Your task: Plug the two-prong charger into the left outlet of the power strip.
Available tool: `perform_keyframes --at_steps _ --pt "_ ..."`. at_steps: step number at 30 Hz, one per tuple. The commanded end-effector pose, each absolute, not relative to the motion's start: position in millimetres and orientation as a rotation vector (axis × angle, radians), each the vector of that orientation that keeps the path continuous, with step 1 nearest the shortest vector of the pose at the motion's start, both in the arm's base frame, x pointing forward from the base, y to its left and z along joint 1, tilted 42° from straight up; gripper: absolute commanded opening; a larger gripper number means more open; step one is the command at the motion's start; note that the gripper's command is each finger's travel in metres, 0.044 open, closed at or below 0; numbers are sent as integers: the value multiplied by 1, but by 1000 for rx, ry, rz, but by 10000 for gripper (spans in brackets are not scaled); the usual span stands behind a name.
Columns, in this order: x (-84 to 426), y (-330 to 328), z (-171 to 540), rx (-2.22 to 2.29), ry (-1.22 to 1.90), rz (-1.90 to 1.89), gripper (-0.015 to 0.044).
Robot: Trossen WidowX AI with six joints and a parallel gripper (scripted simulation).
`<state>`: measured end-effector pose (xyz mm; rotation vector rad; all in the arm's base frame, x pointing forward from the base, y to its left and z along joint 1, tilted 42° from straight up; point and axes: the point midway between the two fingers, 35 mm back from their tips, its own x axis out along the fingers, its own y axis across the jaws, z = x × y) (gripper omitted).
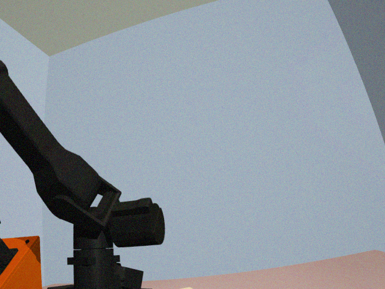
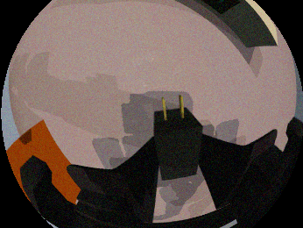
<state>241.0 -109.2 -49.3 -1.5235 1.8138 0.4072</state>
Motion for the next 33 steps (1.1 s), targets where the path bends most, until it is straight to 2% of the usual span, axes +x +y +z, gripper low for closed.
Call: perform_keyframes --at_steps 1,3,18,33 --pt "241 -108 -48 -1522 1814 406 32" --pt "242 -105 -45 -1522 1814 406 0" --pt "242 -71 -7 -1527 1816 408 0" --pt "243 -60 -28 -1425 1805 291 0"
